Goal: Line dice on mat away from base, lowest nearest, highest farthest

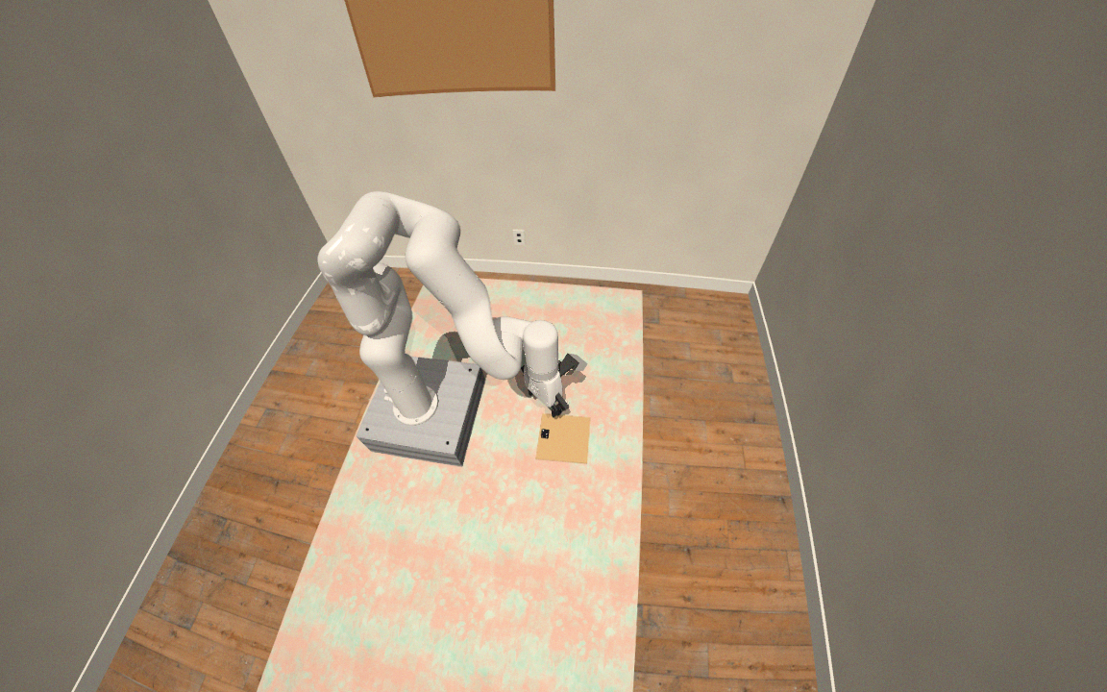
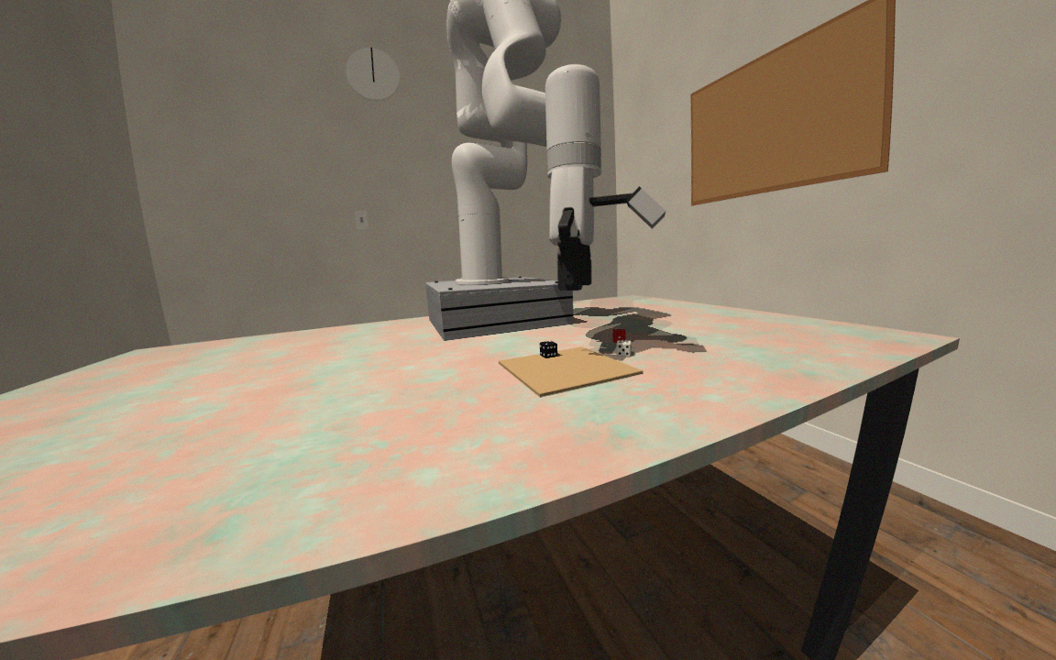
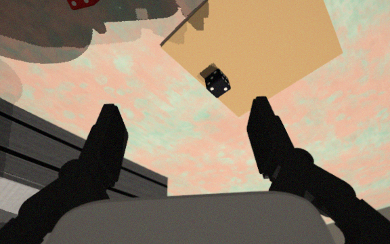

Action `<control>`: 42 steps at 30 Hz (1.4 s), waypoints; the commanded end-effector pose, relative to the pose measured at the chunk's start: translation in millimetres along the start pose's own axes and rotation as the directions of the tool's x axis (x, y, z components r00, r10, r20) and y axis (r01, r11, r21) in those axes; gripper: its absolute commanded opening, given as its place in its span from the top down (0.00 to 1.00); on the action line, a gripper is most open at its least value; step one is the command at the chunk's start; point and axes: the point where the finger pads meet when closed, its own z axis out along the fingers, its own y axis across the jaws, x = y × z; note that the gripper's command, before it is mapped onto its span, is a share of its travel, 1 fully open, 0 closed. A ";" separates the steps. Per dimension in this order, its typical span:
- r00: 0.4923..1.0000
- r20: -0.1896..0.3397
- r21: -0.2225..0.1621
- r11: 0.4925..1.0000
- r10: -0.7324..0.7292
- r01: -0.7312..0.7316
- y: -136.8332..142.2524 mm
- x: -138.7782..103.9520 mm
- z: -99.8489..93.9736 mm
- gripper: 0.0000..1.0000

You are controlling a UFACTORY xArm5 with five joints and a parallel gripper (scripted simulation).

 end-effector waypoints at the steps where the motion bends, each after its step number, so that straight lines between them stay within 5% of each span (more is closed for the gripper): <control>1: 0.994 -0.003 -0.002 0.994 0.111 -0.111 -4.2 5.7 -0.1 0.00; 18: 0.817 -0.005 0.002 0.817 0.576 -0.576 -30.7 27.4 3.6 0.00; 20: 0.737 -0.005 0.004 0.737 0.675 -0.675 -37.8 32.5 4.5 0.00; 29: 0.548 -0.004 0.006 0.548 0.837 -0.837 -52.0 41.9 6.3 0.00; 33: 0.415 -0.003 0.007 0.415 0.910 -0.910 -60.8 47.3 7.4 0.00; 36: 0.414 -0.003 0.007 0.414 0.910 -0.910 -60.9 47.4 7.4 0.00; 42: 0.216 0.000 0.009 0.216 0.976 -0.976 -73.3 54.4 8.9 0.00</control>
